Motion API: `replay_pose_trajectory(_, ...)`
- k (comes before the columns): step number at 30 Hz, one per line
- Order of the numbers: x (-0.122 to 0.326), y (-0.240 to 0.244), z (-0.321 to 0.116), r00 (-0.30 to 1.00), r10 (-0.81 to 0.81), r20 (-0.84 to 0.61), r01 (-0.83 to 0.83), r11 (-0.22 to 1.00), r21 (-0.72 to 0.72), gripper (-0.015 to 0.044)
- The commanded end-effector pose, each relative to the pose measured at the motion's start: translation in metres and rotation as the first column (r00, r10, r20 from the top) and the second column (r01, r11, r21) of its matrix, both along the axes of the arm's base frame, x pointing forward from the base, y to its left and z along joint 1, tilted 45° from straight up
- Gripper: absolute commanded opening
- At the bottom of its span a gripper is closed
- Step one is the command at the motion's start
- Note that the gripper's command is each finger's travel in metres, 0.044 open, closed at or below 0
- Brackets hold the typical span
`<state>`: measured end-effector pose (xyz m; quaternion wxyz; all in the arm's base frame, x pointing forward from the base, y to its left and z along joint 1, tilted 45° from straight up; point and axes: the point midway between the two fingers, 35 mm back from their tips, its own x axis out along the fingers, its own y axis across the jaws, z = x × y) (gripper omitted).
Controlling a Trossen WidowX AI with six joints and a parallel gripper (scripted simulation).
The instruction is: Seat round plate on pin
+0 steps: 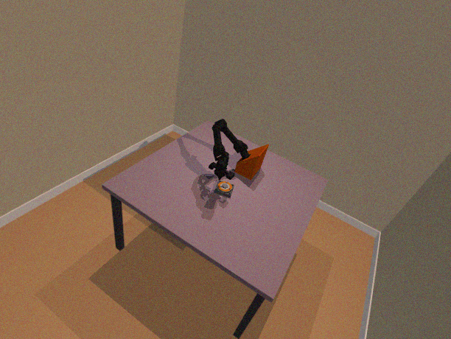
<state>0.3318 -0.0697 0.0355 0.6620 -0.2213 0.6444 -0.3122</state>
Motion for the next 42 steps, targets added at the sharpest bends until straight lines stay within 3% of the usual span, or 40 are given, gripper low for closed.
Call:
replay_pose_trajectory(1, -0.002, -0.005, -0.004, 1.0, 0.001, -0.02, -0.002, 1.0, -0.009, 0.0)
replay_pose_trajectory(11, -0.004, -0.037, -0.035, 1.0, 0.001, -0.02, -0.002, 1.0, -0.011, 0.0)
replay_pose_trajectory(42, 0.014, -0.024, -0.048, 1.0, 0.001, -0.019, -0.002, 1.0, -0.01, 0.0)
